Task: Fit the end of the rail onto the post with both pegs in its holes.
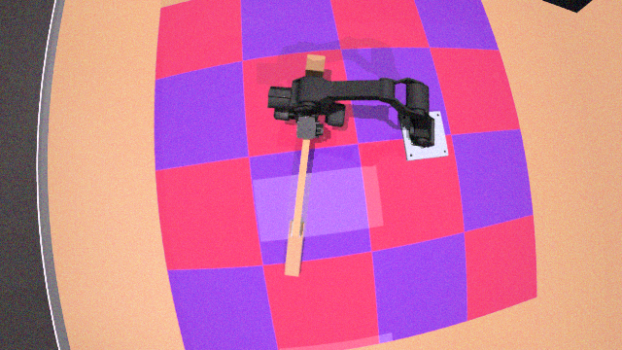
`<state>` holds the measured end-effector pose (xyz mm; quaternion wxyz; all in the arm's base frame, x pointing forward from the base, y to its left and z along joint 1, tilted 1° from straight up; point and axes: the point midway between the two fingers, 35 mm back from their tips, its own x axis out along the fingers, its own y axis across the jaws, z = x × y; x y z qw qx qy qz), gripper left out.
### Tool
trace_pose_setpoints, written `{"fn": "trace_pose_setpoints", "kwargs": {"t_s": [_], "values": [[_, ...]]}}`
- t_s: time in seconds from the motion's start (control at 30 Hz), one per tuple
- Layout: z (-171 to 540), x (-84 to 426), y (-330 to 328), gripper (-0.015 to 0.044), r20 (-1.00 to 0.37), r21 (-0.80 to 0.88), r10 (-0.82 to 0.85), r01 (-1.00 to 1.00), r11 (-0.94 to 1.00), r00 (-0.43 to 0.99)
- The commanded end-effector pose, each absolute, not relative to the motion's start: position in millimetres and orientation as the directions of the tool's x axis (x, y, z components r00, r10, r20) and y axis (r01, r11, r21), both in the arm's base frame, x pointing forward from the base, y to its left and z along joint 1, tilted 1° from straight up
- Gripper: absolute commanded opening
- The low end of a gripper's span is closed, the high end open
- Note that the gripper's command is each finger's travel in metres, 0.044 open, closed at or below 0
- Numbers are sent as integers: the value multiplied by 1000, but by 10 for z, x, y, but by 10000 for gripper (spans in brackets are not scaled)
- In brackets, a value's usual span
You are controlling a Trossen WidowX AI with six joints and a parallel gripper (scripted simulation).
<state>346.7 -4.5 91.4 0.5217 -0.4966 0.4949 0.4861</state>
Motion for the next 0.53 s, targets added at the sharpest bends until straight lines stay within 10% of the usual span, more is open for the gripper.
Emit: {"fn": "trace_pose_setpoints", "kwargs": {"t_s": [0.0,0.5], "values": [[1124,3474,164,440,-999,-47,13,-998,31,47],[1191,3467,231,440,-999,-48,13,-998,30,48]]}}
